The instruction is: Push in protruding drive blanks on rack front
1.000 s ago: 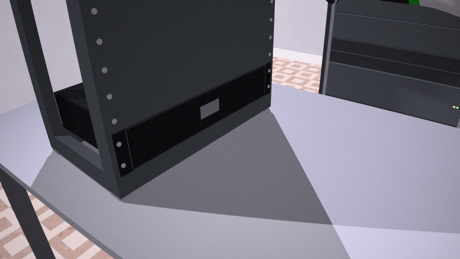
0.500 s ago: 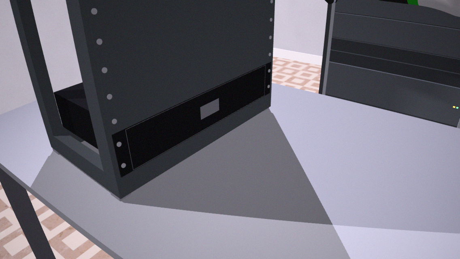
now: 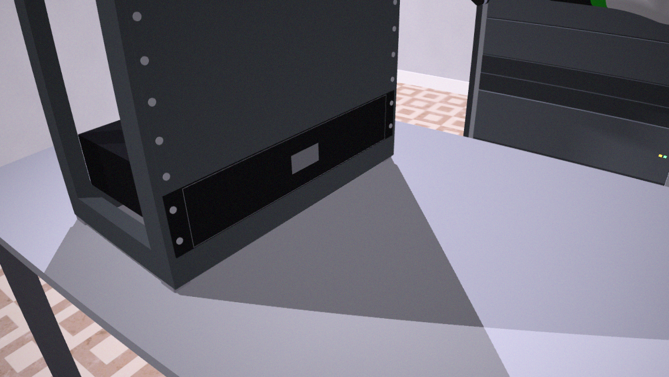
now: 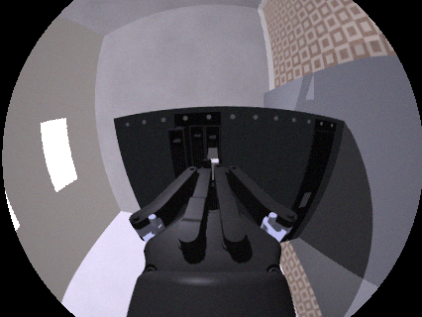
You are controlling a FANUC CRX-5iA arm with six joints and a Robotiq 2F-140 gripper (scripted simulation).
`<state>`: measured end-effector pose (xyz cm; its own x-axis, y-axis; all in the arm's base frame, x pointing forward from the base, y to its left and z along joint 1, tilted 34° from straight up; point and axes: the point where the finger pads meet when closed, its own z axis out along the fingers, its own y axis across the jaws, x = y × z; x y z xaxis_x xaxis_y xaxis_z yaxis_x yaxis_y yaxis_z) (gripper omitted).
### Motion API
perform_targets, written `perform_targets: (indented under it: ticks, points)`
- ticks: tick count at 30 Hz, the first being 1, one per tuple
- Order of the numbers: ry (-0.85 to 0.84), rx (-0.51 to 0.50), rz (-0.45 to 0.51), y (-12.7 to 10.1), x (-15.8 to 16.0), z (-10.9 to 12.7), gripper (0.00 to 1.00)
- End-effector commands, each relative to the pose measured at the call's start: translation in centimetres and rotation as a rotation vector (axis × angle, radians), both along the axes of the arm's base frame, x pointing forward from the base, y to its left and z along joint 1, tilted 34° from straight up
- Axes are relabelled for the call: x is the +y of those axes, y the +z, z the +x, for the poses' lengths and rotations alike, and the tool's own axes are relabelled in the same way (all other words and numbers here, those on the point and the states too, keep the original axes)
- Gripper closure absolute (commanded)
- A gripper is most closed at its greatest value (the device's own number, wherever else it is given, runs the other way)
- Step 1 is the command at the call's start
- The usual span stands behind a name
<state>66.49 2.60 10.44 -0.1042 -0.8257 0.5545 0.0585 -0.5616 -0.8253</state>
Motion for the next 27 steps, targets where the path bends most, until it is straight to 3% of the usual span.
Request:
perform_targets:
  ticks: [1, 27]
  points:
    - [0.001, -0.001, 0.0, 0.08, 0.06, 0.17, 0.9]
    - [0.001, -0.001, 0.0, 0.13, 0.04, 0.53, 0.9]
